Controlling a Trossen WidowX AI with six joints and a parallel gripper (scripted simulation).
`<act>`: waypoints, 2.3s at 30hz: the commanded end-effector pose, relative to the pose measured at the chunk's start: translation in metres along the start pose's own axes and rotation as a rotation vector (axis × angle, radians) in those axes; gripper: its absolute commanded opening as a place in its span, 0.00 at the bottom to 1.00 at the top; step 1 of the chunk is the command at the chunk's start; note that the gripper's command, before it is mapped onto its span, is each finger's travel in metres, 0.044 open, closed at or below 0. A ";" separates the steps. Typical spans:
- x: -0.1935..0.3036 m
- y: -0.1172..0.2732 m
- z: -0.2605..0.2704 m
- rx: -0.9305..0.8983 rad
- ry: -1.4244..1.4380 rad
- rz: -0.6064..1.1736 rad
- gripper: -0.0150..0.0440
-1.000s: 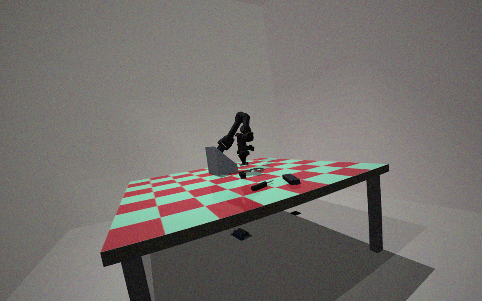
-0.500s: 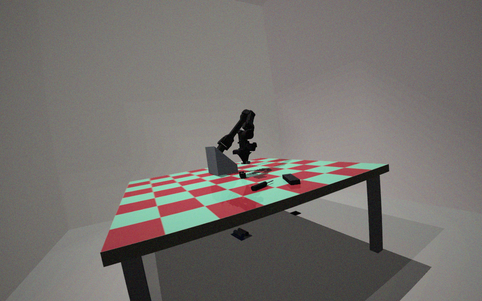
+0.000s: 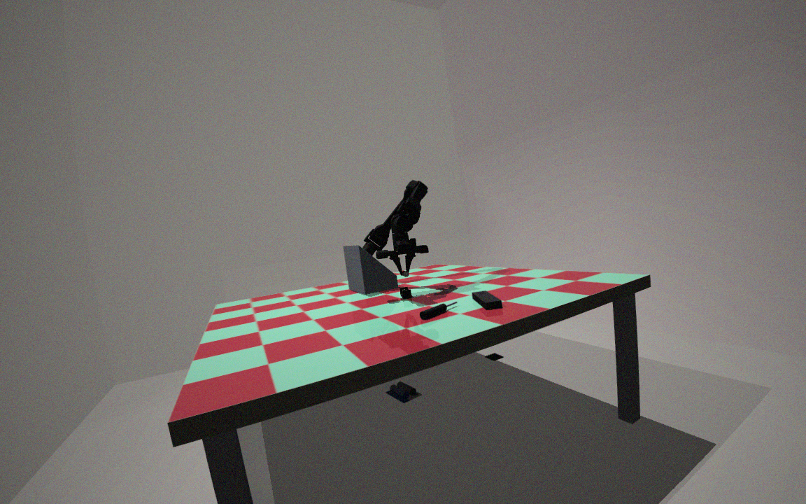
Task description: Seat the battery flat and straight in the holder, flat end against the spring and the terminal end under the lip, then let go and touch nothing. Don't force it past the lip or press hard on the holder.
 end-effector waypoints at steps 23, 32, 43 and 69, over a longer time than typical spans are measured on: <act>0.004 -0.032 -0.006 0.012 -0.097 -0.189 0.35; 0.012 -0.042 -0.003 0.004 -0.098 -0.263 0.35; 0.019 -0.051 -0.004 0.015 -0.097 -0.325 0.35; 0.045 -0.069 -0.001 0.014 -0.109 -0.513 0.35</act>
Point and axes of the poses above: the point midway between the two fingers, 35 mm back from their tips, its own y axis back along the fingers, its own z axis across the jaws, x = y × z, the point moved 10 cm from there along y, back along the fingers, and after that the axes turned 6 degrees about -y, right-handed, at the moved point
